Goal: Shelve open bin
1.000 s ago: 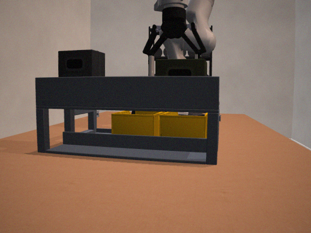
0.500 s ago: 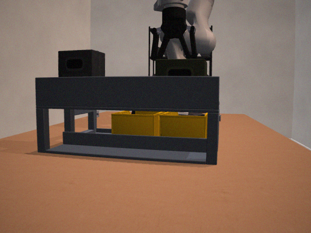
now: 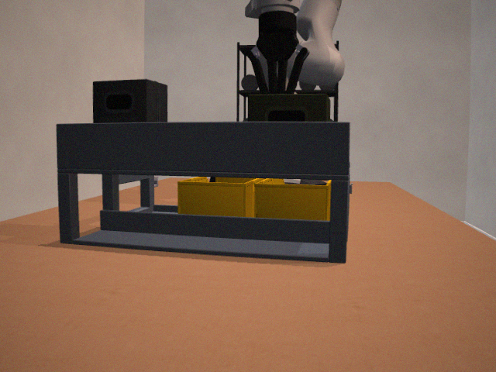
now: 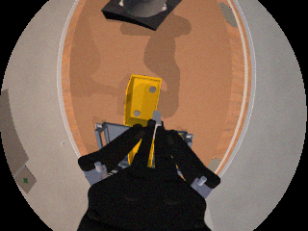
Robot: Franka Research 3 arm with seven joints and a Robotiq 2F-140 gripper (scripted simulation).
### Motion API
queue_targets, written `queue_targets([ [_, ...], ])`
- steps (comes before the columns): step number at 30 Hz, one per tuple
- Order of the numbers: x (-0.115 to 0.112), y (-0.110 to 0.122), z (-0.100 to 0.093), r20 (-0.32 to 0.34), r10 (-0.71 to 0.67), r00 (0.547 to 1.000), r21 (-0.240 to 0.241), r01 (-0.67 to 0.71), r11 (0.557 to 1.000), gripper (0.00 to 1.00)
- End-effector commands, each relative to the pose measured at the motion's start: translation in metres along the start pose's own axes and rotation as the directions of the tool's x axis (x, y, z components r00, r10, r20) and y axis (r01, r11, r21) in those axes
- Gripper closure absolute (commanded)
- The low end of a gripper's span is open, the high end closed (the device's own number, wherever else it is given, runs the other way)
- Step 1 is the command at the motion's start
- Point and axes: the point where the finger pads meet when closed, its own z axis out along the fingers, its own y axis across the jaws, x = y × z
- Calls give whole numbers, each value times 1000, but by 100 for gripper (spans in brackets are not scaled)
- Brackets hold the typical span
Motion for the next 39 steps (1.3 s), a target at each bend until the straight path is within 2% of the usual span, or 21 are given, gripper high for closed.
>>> queue_targets([
  [1, 0, 0, 0, 3, -9, 1000, 2, 9, 1000, 100],
  [22, 0, 0, 0, 3, -9, 1000, 2, 9, 1000, 100],
  [23, 0, 0, 0, 3, -9, 1000, 2, 9, 1000, 85],
  [39, 0, 0, 0, 3, -9, 1000, 2, 9, 1000, 85],
])
